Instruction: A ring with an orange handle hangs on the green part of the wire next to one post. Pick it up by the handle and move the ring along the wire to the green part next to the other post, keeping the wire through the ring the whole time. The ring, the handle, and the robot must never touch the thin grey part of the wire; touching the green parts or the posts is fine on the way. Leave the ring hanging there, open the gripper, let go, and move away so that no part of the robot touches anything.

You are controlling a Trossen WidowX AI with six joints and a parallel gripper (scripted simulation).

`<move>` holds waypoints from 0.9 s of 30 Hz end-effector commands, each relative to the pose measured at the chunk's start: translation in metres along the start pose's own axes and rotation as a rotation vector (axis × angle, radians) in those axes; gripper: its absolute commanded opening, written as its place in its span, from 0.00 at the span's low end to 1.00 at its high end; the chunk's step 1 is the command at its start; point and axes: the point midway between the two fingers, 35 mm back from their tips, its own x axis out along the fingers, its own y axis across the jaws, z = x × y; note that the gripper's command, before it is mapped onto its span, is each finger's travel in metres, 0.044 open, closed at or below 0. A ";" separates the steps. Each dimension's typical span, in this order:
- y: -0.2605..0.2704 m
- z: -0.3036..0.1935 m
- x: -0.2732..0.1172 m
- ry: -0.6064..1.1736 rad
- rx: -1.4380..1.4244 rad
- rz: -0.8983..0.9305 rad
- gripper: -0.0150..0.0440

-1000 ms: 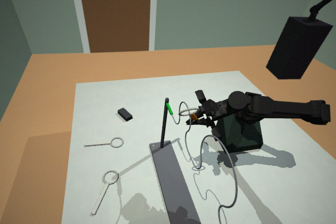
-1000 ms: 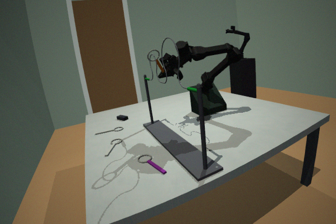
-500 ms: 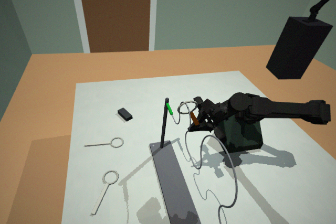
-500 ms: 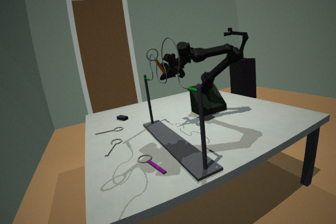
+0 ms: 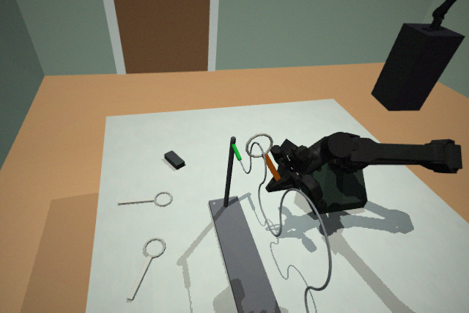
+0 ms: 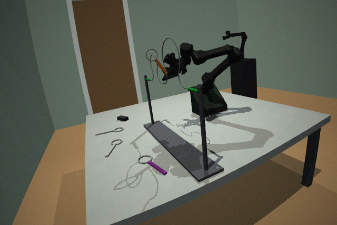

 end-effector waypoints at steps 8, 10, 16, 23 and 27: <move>0.018 0.001 0.001 -0.025 0.209 0.118 0.00; 0.021 0.002 0.001 -0.030 0.245 0.138 0.00; 0.030 0.004 0.000 -0.044 0.354 0.197 0.00; 0.040 0.009 -0.001 -0.060 0.482 0.267 0.00; 0.045 0.012 -0.002 -0.070 0.555 0.307 0.00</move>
